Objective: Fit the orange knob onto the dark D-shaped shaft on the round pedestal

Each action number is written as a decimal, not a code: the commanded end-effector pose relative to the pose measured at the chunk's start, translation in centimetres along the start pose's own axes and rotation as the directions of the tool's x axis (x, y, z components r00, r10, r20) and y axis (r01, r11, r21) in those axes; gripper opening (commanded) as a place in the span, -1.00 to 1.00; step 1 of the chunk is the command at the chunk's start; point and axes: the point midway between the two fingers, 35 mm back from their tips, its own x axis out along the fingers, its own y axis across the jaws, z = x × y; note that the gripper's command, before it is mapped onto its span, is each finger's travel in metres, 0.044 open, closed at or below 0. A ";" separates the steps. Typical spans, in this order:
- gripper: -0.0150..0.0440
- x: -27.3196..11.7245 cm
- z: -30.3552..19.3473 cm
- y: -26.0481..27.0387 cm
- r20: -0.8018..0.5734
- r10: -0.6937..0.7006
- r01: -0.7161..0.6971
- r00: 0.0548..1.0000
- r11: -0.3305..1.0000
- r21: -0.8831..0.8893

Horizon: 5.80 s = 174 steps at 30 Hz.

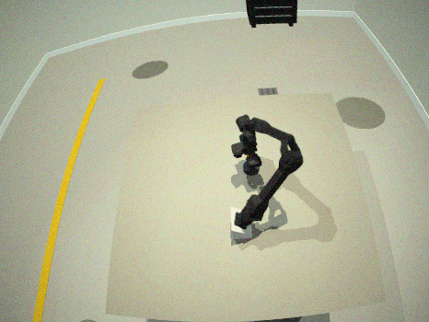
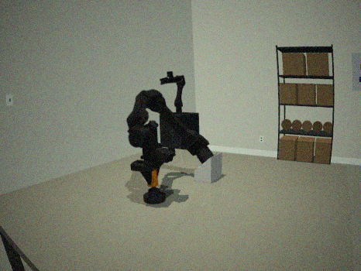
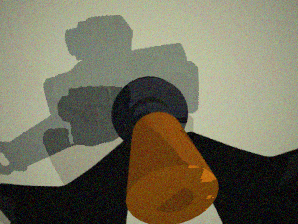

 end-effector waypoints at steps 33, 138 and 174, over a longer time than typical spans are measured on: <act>-0.49 0.3 0.2 0.4 0.001 -0.009 0.009 1.000 1.000 -0.003; -0.49 -0.2 0.1 0.2 0.001 -0.009 0.008 1.000 0.902 -0.433; -0.49 0.1 0.0 0.0 0.001 -0.009 0.008 1.000 0.807 -0.590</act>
